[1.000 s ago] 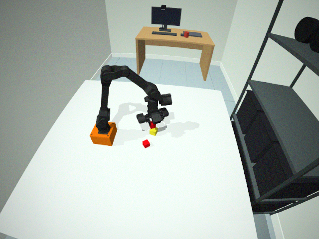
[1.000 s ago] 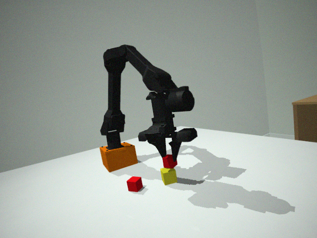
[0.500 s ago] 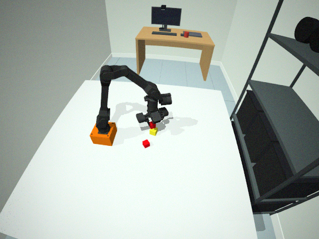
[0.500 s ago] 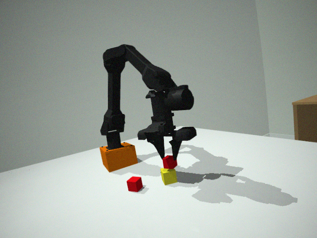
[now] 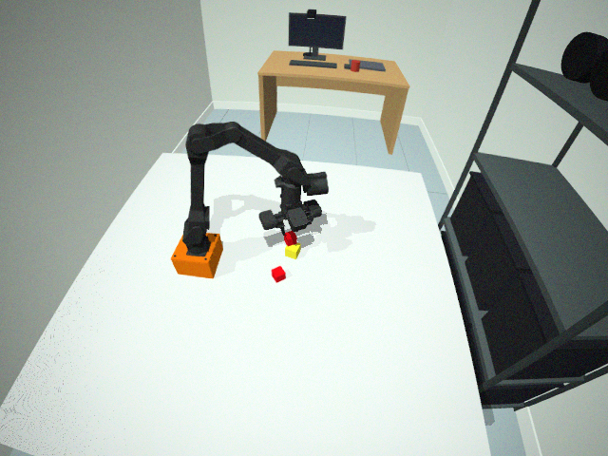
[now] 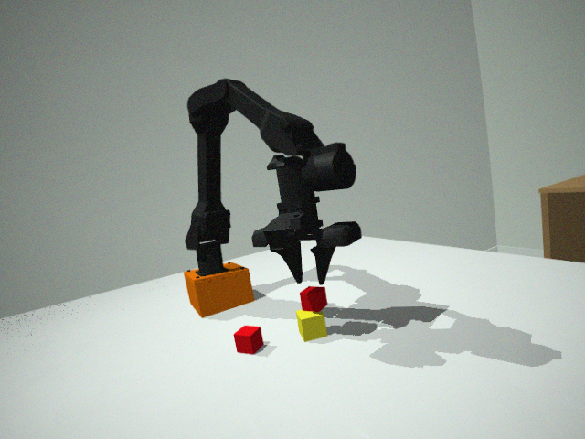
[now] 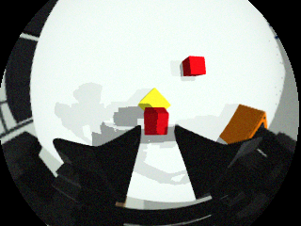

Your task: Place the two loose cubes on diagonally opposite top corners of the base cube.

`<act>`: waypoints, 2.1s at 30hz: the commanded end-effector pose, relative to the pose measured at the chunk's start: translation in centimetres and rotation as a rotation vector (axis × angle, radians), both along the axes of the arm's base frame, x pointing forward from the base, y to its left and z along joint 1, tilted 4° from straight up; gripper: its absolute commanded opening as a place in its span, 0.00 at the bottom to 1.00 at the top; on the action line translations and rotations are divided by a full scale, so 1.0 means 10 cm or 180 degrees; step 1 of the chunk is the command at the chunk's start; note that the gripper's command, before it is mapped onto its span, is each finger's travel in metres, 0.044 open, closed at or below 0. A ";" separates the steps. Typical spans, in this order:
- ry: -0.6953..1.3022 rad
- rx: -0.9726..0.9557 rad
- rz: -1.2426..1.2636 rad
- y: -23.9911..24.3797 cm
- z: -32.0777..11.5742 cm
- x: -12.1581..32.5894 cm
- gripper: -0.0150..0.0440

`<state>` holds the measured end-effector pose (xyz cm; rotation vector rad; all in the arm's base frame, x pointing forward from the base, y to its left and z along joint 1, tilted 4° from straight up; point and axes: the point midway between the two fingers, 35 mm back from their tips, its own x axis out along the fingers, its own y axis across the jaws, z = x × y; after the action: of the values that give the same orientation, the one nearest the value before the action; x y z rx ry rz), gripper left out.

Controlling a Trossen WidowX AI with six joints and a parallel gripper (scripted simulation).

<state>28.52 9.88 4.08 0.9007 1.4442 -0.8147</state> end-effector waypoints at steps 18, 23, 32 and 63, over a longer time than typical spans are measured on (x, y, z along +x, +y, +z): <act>-0.0132 0.0008 0.1742 -0.42 0.14 -0.01 0.70; -0.0178 0.0011 0.2441 -0.59 0.17 -0.03 0.70; -0.0258 0.0018 0.3697 -0.87 0.24 -0.09 0.70; -0.0365 0.0036 0.5441 -1.20 -0.29 -0.24 0.70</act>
<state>26.30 -2.20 2.57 -0.4287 1.5064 0.5310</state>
